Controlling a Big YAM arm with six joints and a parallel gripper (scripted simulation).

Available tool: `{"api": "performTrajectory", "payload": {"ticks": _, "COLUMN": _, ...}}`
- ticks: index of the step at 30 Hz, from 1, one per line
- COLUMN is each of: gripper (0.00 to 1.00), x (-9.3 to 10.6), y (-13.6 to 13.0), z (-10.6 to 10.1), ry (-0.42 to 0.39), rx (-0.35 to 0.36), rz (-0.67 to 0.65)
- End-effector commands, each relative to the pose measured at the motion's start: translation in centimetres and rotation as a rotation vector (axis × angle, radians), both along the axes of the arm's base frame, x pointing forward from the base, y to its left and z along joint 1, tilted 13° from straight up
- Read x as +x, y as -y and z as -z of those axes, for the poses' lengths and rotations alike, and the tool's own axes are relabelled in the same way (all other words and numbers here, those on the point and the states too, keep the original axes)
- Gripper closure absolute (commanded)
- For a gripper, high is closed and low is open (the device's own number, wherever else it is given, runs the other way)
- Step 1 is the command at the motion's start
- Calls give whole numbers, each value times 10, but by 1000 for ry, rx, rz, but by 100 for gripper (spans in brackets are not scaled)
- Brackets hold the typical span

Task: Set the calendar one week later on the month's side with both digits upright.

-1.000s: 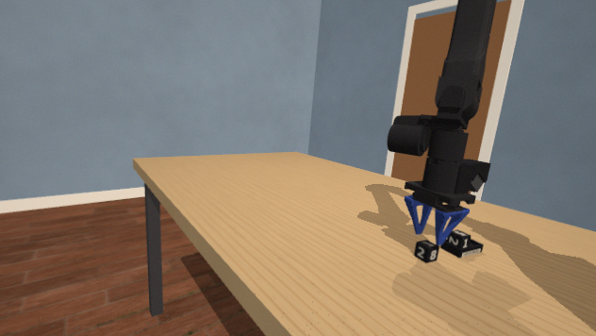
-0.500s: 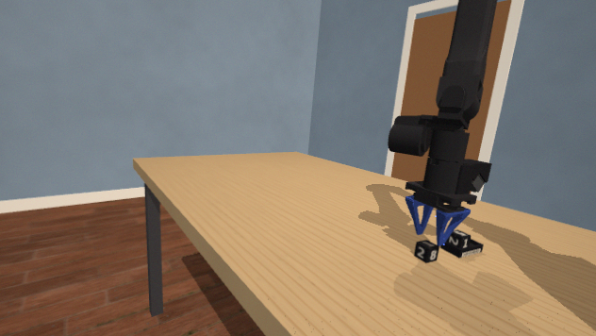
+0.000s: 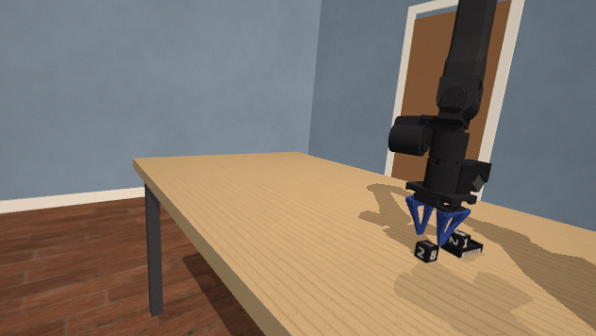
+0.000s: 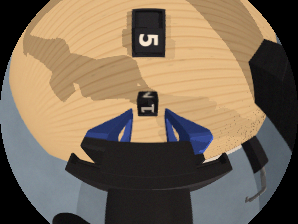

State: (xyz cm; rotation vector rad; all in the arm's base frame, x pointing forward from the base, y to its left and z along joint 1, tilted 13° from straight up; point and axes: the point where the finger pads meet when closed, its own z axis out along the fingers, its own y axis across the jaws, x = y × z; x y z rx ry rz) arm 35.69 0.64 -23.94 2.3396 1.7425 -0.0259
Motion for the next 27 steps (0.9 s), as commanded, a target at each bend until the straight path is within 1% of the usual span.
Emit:
{"api": "performTrajectory", "payload": {"ticks": 1, "gripper": 54, "x": -5, "y": 5, "z": 4, "ry": -11, "rx": -2, "rz": 1}}
{"api": "performTrajectory", "payload": {"ticks": 21, "gripper": 54, "x": -5, "y": 5, "z": 4, "ry": -11, "rx": -2, "rz": 1}}
{"api": "performTrajectory", "payload": {"ticks": 27, "gripper": 54, "x": -2, "y": 5, "z": 5, "ry": -5, "rx": -1, "rz": 1}}
